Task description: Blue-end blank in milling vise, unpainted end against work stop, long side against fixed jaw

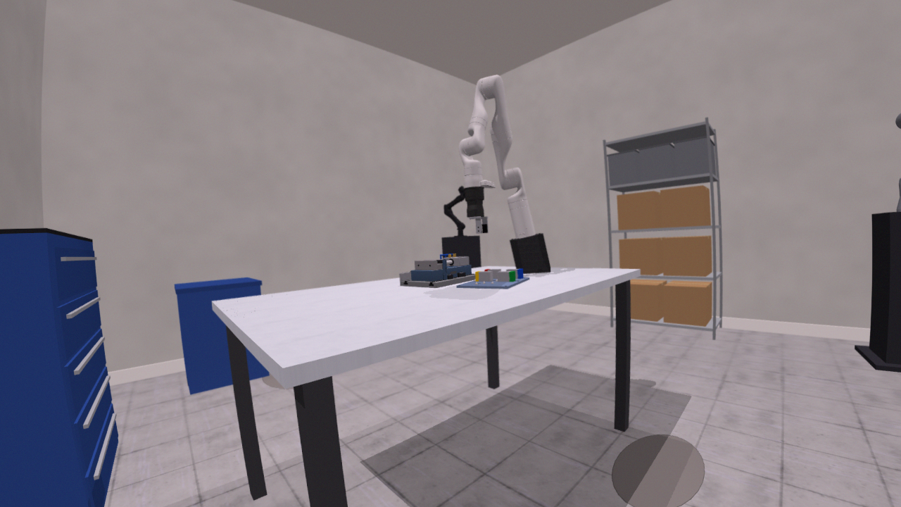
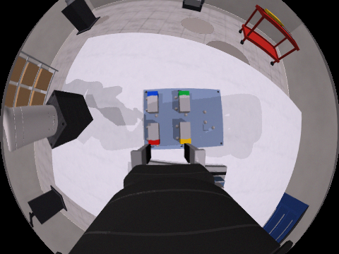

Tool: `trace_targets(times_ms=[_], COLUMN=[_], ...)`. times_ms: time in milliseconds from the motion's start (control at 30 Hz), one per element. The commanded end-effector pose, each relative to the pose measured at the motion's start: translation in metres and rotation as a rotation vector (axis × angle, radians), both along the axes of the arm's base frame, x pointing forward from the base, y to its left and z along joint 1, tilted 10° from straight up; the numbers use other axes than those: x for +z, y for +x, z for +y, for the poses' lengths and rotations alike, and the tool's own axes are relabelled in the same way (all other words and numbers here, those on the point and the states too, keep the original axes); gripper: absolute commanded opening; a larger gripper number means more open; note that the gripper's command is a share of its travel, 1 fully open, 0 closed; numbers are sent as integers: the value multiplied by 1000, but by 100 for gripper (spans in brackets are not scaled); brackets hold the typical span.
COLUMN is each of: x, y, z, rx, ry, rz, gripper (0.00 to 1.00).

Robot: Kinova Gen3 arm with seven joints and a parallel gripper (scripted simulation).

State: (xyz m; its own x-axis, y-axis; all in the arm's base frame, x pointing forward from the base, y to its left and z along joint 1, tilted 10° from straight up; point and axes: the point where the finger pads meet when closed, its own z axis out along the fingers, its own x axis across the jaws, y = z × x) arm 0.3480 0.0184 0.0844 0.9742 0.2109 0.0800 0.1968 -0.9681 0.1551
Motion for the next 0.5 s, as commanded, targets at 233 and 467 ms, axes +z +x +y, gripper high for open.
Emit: trace_targets(times_ms=[233,467], x=[28,36], y=[-2,-7], z=[25,29], rx=[22,14], ry=[3,2], rz=[-18,-10], gripper=[100,100])
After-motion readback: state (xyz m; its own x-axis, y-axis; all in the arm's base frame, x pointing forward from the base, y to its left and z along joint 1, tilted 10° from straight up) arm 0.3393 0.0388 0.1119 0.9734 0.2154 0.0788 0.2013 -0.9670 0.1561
